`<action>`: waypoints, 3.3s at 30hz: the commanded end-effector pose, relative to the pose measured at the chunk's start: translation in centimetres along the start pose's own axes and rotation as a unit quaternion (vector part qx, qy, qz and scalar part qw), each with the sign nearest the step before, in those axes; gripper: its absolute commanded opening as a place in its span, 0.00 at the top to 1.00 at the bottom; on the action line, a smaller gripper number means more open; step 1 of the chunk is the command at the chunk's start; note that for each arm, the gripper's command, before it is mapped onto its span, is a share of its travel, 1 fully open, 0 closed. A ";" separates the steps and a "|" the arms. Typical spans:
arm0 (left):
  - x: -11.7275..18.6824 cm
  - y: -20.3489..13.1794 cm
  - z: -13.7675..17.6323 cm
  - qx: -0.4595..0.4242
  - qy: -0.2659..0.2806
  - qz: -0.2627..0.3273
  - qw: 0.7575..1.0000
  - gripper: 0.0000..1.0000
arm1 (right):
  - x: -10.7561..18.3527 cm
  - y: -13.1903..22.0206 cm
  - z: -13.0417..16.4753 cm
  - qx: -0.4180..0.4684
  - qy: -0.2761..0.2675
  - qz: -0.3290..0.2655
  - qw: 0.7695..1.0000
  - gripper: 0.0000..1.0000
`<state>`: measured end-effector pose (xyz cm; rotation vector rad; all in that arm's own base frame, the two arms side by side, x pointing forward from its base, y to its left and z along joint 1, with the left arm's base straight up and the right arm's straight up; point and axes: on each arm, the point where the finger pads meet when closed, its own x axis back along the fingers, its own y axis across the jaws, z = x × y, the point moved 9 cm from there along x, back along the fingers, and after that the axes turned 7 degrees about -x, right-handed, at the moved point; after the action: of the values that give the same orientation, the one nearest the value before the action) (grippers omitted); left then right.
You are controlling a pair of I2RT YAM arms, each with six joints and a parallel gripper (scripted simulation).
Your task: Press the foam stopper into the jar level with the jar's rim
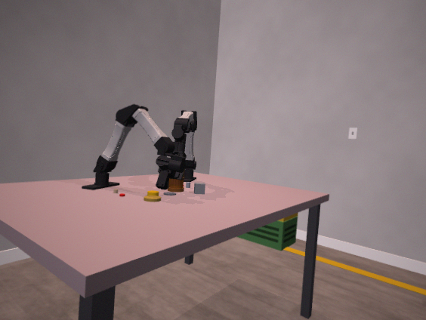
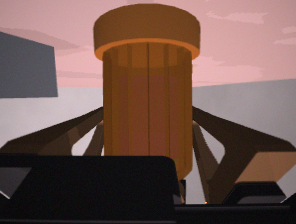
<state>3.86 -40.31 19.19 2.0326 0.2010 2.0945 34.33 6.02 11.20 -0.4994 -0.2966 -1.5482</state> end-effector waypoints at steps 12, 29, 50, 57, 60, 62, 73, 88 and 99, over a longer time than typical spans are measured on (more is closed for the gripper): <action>-3.1 -1.2 0.4 0.008 0.000 0.035 0.999 1.00 | 0.5 1.0 0.8 0.037 0.011 -0.016 0.999 0.36; -4.0 -1.5 0.4 0.009 0.000 0.040 0.999 1.00 | 0.5 1.0 0.8 0.037 0.011 -0.016 0.999 0.36; -5.1 -1.8 0.4 0.009 0.001 0.043 0.999 1.00 | 0.5 1.0 0.8 0.037 0.011 -0.016 0.999 0.36; -5.5 -1.9 0.5 0.010 0.001 0.045 0.999 1.00 | 0.5 1.0 0.8 0.037 0.011 -0.016 0.999 0.36; -5.7 -1.9 0.5 0.010 0.001 0.047 0.999 1.00 | 0.5 1.0 0.8 0.037 0.011 -0.016 0.999 0.36; -5.3 -1.8 0.1 0.004 0.001 0.041 0.999 1.00 | 0.5 1.0 0.8 0.037 0.011 -0.016 0.999 0.36; -6.2 -2.2 0.4 0.010 0.001 0.049 0.999 1.00 | 0.5 1.0 0.8 0.037 0.011 -0.016 0.999 0.36; -2.2 -0.3 0.7 0.009 0.005 0.028 1.000 1.00 | 0.5 1.0 0.8 0.037 0.011 -0.016 0.999 0.36; 0.1 0.4 0.9 0.007 0.006 0.018 1.000 1.00 | 0.5 1.0 0.8 0.037 0.011 -0.016 0.999 0.36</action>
<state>3.89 -40.46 19.56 2.0421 0.1856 2.1027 34.33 6.02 11.20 -0.4994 -0.2966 -1.5482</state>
